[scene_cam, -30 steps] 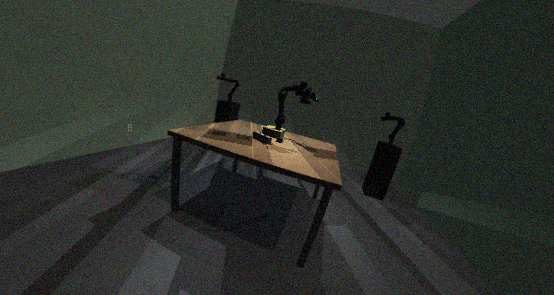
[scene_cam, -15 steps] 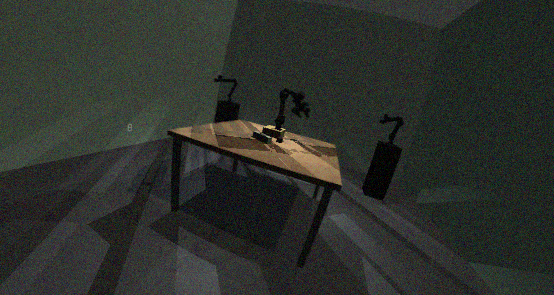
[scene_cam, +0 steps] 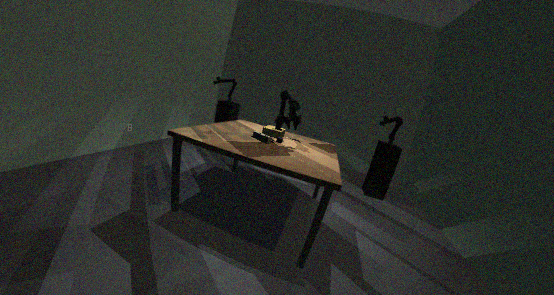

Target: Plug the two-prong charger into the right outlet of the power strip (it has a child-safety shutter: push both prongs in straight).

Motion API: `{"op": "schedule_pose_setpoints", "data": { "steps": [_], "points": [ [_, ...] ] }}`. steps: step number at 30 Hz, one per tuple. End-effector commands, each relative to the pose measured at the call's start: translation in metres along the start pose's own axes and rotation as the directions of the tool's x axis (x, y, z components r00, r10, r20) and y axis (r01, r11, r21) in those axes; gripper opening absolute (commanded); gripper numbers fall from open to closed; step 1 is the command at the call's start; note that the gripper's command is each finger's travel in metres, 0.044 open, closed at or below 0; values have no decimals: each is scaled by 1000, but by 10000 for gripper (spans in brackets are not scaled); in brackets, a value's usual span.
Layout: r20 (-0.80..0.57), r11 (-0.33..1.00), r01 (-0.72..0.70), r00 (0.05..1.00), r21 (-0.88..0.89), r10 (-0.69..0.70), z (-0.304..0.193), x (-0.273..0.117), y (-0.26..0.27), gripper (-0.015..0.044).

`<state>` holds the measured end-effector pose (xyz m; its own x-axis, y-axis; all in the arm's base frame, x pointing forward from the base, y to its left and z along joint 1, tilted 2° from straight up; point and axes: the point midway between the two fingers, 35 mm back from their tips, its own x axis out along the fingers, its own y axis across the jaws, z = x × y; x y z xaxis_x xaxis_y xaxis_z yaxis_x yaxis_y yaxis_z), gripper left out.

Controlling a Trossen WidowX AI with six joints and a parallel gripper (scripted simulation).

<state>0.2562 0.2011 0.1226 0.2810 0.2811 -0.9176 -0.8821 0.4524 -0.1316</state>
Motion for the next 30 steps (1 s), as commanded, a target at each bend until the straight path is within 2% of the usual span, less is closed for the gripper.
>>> {"op": "schedule_pose_setpoints", "data": {
  "steps": [1,13,30],
  "points": [
    [-122,998,-18,992,-64,10,-33,17,0,440],
    [-409,964,-162,910,-213,63,-121,40,2,440],
    [-413,963,-165,908,-214,64,-129,54,0,440]
  ]
}}
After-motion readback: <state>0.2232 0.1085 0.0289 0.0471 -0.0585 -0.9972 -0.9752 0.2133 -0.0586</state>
